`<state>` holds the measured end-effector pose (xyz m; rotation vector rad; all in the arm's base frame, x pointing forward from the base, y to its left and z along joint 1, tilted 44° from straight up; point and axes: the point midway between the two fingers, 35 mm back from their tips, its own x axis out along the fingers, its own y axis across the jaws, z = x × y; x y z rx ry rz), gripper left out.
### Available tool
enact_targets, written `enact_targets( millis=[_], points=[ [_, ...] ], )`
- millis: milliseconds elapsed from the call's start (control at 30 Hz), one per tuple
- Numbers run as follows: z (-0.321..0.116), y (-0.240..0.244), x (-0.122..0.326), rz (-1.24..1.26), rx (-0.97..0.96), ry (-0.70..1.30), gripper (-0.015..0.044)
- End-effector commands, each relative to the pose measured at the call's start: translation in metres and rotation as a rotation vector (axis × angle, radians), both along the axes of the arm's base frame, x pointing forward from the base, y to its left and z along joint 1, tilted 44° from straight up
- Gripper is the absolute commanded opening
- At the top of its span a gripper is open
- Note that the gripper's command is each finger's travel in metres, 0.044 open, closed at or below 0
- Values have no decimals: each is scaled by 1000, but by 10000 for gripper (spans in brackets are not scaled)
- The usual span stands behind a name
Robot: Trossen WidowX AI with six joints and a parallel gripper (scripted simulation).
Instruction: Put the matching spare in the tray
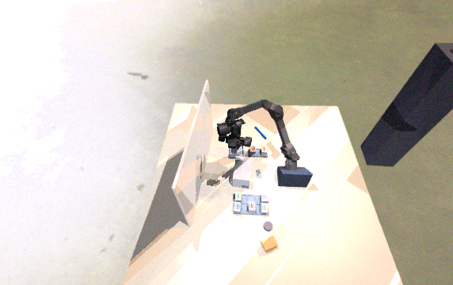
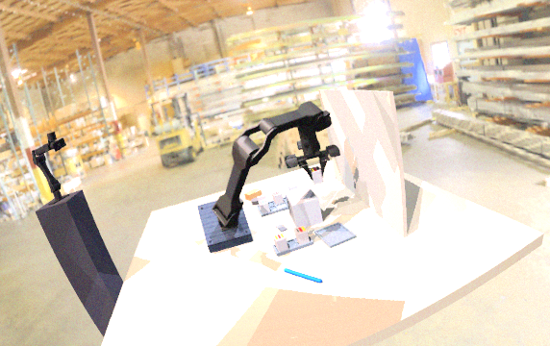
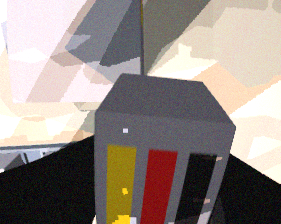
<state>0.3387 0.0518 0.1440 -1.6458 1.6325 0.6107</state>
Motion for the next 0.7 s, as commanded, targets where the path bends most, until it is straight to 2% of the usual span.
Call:
enact_targets(
  millis=[0,300,667],
  points=[
    [26,-24,3,17,-16,-8,0],
    [75,-82,-5,76,-71,60,0],
    [78,-89,-6,79,-75,66,0]
  ],
)
